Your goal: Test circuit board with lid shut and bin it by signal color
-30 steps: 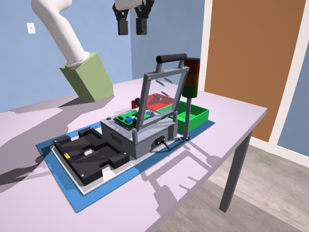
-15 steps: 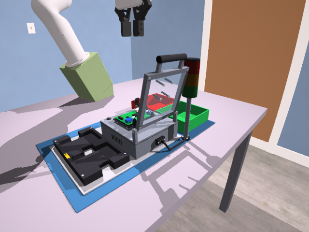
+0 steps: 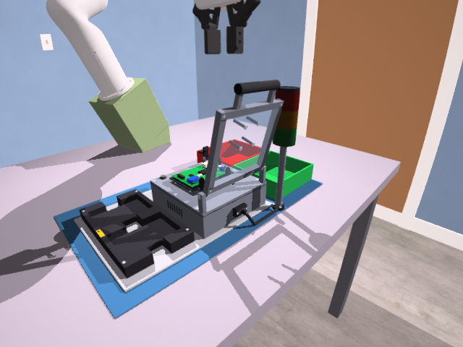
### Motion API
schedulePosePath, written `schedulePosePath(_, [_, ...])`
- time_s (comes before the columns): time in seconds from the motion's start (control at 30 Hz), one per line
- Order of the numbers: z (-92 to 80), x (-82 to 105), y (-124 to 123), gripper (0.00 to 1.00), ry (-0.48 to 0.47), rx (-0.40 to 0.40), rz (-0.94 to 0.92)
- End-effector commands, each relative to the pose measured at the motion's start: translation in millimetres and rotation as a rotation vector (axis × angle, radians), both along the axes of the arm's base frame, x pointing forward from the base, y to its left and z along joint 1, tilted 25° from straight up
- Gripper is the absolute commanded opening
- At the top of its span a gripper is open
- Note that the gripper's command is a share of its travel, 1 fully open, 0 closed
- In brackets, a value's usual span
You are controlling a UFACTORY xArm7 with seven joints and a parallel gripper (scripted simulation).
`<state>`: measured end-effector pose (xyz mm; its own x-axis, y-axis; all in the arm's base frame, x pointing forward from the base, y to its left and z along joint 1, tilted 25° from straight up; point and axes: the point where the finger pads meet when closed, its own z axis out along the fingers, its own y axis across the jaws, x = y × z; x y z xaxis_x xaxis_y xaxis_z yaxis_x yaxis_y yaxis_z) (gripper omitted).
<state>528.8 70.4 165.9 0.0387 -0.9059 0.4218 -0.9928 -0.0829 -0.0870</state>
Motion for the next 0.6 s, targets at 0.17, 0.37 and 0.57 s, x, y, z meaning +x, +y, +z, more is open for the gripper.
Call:
schedulePosePath(0.17, [6.2,68.1,7,0.51,0.007,0.0,-0.002])
schedulePosePath(0.37, [6.7,75.0,8,0.51,0.007,0.0,-0.002])
schedulePosePath(0.57, [6.3,75.3,7,0.51,0.007,0.0,-0.002])
